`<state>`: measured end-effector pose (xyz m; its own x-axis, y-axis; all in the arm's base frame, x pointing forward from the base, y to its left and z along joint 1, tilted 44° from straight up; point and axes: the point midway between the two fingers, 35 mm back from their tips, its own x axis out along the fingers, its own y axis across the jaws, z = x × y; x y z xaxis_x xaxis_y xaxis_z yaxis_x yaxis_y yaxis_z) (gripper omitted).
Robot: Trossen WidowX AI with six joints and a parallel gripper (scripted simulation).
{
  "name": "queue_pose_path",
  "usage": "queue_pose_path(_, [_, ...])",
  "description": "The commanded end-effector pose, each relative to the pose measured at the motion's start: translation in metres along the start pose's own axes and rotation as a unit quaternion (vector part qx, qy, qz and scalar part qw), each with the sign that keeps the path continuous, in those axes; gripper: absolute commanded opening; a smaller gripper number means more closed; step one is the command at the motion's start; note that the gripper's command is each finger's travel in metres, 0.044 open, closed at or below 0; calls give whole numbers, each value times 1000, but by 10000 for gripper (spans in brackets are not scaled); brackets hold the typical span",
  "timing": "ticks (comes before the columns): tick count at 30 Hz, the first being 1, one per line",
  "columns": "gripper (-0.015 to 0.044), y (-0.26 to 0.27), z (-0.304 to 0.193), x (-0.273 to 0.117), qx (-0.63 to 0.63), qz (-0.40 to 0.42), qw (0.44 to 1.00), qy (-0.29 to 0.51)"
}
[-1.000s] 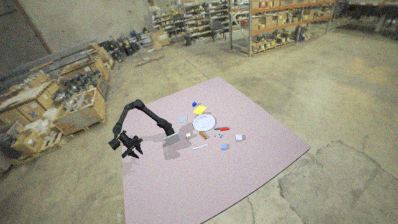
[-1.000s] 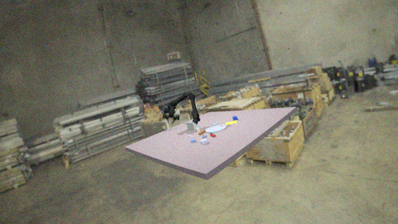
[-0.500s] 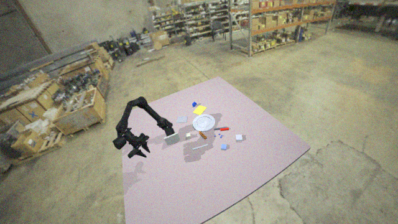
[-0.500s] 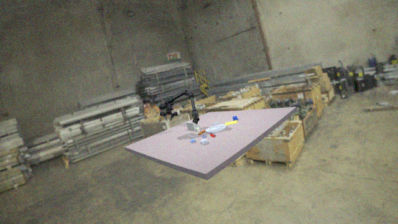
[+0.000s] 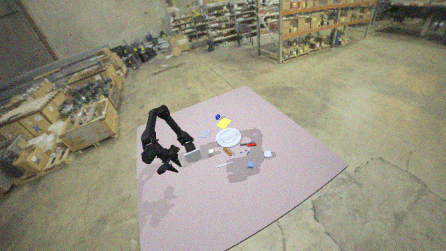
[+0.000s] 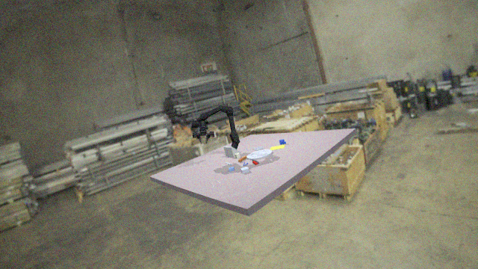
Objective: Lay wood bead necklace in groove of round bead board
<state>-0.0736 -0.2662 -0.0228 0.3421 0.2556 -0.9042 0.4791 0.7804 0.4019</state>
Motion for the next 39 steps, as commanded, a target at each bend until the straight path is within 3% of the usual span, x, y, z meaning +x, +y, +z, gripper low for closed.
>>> queue_pose_path(1, [200, 13, 27, 10, 19, 15, 1000, 8])
queue_pose_path(16, [200, 88, 113, 54, 112, 54, 989, 78])
queue_pose_path(39, [200, 228, 156, 125, 248, 46, 942, 222])
